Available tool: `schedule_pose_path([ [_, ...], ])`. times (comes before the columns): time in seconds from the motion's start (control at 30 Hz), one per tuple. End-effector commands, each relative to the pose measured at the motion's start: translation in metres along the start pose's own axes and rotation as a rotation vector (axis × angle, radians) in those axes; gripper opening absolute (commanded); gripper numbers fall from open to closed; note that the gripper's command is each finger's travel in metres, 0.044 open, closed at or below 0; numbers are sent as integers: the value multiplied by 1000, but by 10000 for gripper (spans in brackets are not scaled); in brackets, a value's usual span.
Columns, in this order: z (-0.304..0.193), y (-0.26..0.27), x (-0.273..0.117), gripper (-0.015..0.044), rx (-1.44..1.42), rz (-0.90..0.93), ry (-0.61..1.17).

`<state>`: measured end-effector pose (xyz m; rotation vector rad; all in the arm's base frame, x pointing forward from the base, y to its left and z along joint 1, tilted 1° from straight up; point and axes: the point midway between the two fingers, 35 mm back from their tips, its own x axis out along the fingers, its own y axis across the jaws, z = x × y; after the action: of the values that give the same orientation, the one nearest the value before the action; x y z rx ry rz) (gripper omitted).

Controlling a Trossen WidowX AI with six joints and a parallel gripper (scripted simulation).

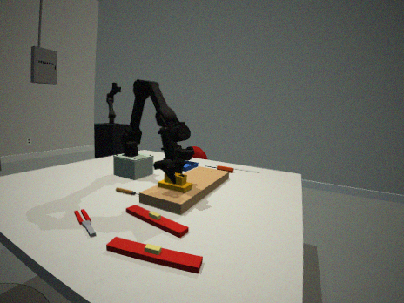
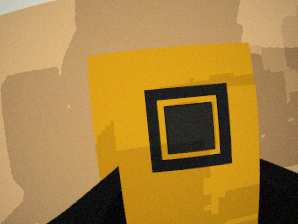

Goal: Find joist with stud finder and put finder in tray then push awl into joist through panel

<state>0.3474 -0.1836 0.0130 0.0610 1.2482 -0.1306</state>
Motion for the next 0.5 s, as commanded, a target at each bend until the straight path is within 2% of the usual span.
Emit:
schedule_pose_path([
  [0.0,1,-8,1,0,0,-3,-1],
  [0.47,1,-29,0,0,-1,-5,-1],
])
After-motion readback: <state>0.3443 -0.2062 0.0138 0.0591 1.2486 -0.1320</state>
